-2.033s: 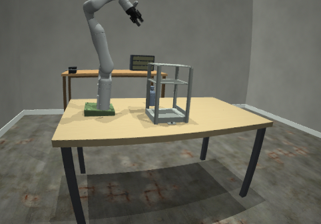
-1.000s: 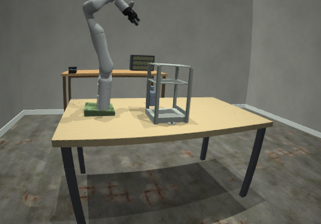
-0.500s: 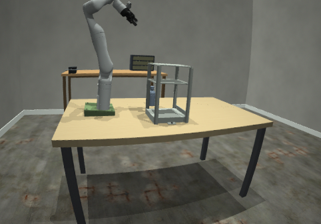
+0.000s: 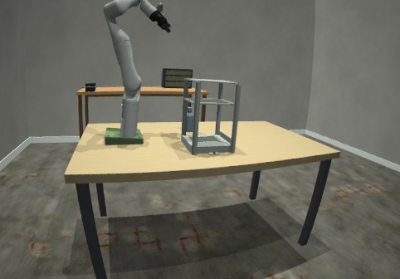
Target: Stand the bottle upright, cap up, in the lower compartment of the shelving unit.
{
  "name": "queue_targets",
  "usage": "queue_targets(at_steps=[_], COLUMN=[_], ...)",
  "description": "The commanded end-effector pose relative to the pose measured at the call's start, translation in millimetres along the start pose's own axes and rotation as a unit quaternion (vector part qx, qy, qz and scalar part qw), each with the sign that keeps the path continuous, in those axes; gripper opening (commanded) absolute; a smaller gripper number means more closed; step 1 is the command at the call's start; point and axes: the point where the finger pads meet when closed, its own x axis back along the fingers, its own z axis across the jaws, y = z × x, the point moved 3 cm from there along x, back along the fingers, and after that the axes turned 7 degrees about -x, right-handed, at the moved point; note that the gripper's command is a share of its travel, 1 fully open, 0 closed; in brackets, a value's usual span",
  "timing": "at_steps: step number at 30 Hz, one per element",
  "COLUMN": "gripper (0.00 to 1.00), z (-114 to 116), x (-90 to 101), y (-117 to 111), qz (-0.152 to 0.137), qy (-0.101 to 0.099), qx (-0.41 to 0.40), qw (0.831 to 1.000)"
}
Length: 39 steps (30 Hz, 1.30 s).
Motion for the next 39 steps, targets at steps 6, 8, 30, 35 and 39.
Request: queue_targets(at_steps=[6,8,30,35,39], gripper=[0.81,0.81,0.81,0.81,0.81], z=[-7,-7,-23,-23,-32], x=[2.5,2.5,6.1,6.1,6.6], y=[4,4,14,14,18], qz=[0.008,0.008,0.024,0.024,0.033], qy=[0.015,0.015,0.043,0.043,0.057], qx=[-0.017,-0.017,-0.048,-0.048,-0.063], qw=[1.0,1.0,0.998,0.998,0.996])
